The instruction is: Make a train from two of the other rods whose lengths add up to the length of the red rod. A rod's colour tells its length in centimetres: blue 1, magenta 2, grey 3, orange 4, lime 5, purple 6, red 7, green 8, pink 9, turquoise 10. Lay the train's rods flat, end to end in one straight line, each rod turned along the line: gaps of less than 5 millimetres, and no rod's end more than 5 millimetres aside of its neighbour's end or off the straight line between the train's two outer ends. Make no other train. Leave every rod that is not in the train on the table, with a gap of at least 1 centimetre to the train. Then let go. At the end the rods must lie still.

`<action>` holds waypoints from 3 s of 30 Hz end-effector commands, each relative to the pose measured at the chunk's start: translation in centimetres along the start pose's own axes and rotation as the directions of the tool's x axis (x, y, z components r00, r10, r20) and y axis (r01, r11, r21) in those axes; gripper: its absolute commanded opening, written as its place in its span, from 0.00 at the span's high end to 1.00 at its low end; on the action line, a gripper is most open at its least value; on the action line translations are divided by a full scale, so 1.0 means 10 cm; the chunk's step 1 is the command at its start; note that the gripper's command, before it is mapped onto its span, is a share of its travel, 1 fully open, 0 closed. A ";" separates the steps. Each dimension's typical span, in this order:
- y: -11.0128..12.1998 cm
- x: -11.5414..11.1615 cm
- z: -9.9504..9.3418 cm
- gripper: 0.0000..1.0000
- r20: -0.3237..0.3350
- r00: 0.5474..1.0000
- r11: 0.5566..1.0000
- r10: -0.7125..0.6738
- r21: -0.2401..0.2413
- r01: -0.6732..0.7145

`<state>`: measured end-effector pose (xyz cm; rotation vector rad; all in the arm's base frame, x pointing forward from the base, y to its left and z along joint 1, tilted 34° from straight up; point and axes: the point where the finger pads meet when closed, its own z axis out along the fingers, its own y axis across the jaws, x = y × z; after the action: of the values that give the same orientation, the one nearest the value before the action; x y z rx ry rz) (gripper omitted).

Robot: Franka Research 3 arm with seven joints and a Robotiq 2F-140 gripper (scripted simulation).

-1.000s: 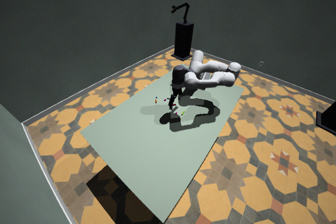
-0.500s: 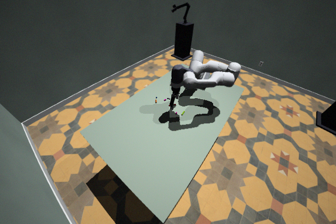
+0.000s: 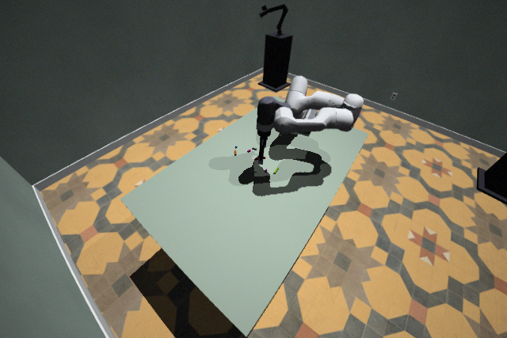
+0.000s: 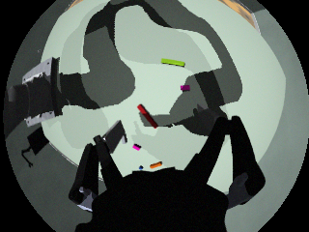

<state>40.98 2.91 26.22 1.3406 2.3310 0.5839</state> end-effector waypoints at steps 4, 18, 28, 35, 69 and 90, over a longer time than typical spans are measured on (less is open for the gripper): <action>-0.06 -0.06 -0.01 0.00 -0.004 0.978 0.978 -0.209 0.000 0.209; -0.15 -0.13 -0.02 0.00 -0.006 0.918 0.918 -0.398 0.002 0.398; -0.22 -0.17 -0.02 0.00 -0.008 0.852 0.852 -0.523 0.003 0.523; -0.27 -0.20 -0.02 0.00 -0.009 0.796 0.796 -0.606 0.003 0.606; -0.50 -0.33 -0.05 0.00 -0.013 0.420 0.420 -0.907 -0.002 0.907; -0.63 -0.40 -0.07 0.00 -0.011 0.136 0.136 -0.991 -0.007 0.991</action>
<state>38.13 -3.15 23.97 -0.3077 2.5672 0.1383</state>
